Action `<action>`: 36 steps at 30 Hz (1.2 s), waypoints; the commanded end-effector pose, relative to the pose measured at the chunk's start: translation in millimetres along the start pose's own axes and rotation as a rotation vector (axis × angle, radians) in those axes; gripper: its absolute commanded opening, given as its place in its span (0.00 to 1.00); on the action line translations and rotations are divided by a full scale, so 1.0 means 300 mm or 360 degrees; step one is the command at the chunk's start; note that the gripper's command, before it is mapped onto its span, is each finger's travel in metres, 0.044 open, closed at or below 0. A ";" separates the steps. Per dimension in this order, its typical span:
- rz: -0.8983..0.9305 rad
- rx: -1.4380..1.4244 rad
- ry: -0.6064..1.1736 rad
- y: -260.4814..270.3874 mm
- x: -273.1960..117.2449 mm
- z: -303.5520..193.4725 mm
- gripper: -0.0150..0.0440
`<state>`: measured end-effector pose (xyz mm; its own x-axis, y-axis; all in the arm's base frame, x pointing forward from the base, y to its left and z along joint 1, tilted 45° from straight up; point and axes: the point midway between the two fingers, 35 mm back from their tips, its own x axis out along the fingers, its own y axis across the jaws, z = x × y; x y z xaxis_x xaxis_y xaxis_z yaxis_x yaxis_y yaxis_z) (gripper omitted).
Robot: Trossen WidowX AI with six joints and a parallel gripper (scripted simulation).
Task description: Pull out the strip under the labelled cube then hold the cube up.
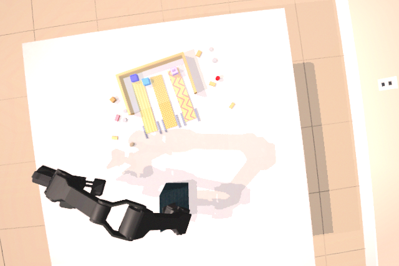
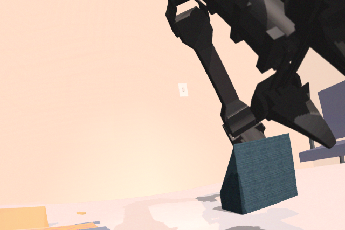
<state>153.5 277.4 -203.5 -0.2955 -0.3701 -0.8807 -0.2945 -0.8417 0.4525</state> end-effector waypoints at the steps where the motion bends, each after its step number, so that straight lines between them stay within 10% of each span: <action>1: -0.0012 0.0018 0.0010 0.000 -0.005 -0.006 0.93; 13: -0.0973 0.1459 0.0471 0.154 -0.380 -0.384 0.93; 27: -0.2561 0.3381 0.0367 0.774 -0.686 -0.620 0.93; 36: -0.2650 0.3464 0.0341 0.810 -0.690 -0.621 0.93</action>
<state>313.5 79.4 61.9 0.8159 -0.3750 -0.4401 -0.0476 0.7150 -0.6975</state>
